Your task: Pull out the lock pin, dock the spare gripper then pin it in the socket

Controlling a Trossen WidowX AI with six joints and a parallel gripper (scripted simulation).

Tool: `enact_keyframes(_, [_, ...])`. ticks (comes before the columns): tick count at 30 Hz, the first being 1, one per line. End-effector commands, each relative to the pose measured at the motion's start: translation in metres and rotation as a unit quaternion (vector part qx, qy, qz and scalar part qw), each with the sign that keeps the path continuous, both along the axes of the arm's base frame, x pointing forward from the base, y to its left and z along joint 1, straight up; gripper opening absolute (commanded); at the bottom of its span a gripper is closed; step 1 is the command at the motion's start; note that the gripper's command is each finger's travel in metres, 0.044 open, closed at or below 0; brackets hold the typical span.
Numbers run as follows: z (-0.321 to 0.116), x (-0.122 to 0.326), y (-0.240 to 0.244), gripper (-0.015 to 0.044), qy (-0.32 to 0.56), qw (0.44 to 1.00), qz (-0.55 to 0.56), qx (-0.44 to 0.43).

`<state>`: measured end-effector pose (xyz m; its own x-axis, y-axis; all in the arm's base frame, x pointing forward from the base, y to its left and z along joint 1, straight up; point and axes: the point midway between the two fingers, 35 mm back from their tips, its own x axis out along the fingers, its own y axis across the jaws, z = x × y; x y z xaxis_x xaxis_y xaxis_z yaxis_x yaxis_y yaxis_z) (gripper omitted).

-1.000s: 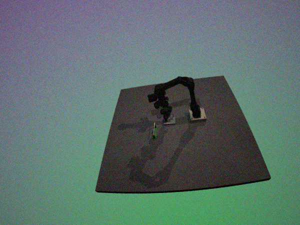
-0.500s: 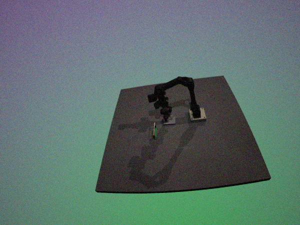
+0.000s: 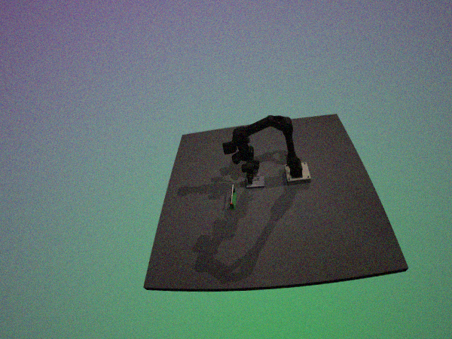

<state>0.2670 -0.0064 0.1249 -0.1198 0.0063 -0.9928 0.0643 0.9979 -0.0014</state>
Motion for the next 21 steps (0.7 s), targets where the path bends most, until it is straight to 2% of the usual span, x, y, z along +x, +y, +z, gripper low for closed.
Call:
enact_keyframes(1, [0.0,0.0,0.0,0.044,-0.001,1.0,0.0,0.0])
enact_keyframes(21, [0.029,-0.018,0.0,0.044,0.026,1.0,0.0,0.0])
